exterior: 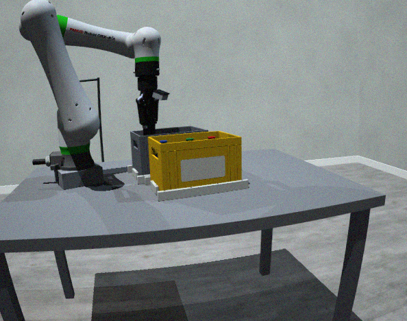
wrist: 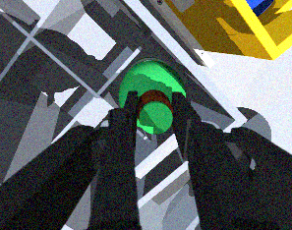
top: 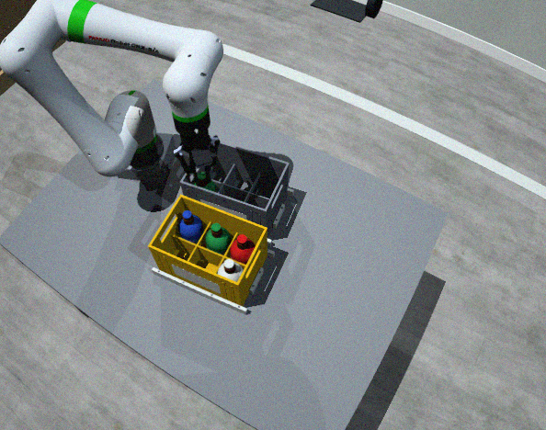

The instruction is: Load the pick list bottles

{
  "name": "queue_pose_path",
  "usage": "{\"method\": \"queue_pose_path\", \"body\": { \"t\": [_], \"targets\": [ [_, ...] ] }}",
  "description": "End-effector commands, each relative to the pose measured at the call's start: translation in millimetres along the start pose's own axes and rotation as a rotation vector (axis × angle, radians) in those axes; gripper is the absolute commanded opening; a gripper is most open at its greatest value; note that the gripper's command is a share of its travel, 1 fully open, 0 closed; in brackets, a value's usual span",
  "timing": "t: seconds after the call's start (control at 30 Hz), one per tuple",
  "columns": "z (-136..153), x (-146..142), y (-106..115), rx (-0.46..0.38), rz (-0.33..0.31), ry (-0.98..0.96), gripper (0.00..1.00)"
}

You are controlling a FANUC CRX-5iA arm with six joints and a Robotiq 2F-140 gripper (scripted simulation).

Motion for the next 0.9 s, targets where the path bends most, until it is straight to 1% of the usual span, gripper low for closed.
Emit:
{"method": "queue_pose_path", "body": {
  "t": [0.0, 0.57, 0.6, 0.87],
  "targets": [
    [-0.4, -0.3, -0.7, 0.001, -0.001, 0.000, 0.10],
    [-0.4, -0.3, -4.2, 0.001, -0.001, 0.000, 0.10],
    [-0.4, -0.3, -6.4, 0.001, -0.001, 0.000, 0.44],
    [-0.4, -0.3, -6.5, 0.001, -0.001, 0.000, 0.44]
  ]
}}
Point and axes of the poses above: the point where the finger pads meet when closed, its own y axis back along the fingers, its own x axis across the jaws, z = x × y, the point moved 4 cm from there along y, back along the fingers, and after that the axes turned 8 degrees about -y, right-handed, at the moved point
